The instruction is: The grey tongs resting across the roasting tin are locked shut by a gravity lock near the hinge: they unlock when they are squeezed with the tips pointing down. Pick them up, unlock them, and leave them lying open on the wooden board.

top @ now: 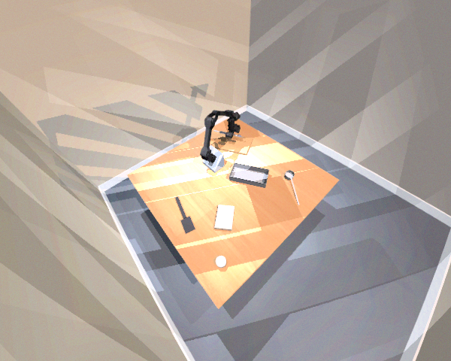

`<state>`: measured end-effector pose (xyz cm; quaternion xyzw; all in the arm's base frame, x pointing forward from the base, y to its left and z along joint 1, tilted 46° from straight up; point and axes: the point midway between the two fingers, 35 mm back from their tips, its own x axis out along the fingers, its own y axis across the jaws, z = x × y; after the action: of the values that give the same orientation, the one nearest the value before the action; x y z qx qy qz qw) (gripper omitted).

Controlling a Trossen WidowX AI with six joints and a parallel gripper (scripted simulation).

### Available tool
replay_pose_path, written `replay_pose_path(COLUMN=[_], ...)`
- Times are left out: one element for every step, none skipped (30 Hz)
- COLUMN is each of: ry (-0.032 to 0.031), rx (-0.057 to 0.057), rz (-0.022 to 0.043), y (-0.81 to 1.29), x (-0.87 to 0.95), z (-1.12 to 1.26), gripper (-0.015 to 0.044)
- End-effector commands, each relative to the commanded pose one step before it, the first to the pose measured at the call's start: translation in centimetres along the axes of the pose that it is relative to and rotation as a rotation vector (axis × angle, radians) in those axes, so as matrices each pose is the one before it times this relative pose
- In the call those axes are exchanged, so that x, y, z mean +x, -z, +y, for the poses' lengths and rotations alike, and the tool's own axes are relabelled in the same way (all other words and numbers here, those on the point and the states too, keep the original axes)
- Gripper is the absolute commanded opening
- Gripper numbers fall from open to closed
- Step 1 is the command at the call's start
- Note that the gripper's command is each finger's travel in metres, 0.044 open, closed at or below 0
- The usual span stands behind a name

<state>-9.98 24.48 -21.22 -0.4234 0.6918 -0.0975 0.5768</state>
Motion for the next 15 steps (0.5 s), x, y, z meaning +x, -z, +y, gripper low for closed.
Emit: replay_pose_path(ry=[-0.00116,0.00002,0.00002,0.00003,0.00003,0.00003,0.00003,0.00003,0.00003,0.00003,0.00003,0.00003,0.00003,0.00002,0.00001], rx=[0.0039,0.0000,0.0000,0.0000,0.0000,0.0000,0.0000,0.0000,0.0000,0.0000,0.0000,0.0000,0.0000,0.0000,0.0000], rz=[0.00623,0.00002,0.00003,0.00003,0.00003,0.00003,0.00003,0.00003,0.00003,0.00003,0.00003,0.00003,0.00002,0.00001,0.00000], y=[0.097,0.003,0.004,0.004,0.004,0.004,0.004,0.004,0.004,0.004,0.004,0.004,0.004,0.002,0.001], x=[0.651,0.161,0.161,0.161,0.161,0.161,0.160,0.160,0.160,0.160,0.160,0.159,0.128,0.077,0.026], z=[-0.056,-0.021,-0.022,-0.023,-0.024,-0.025,-0.026,-0.027,-0.028,-0.029,-0.030,-0.030,-0.025,-0.016,-0.005], gripper=[-0.0150,-0.0150,-0.0150,-0.0150,-0.0150,-0.0150,-0.0150,-0.0150,-0.0150,-0.0150,-0.0150,-0.0150,-0.0150,-0.0150,-0.0150])
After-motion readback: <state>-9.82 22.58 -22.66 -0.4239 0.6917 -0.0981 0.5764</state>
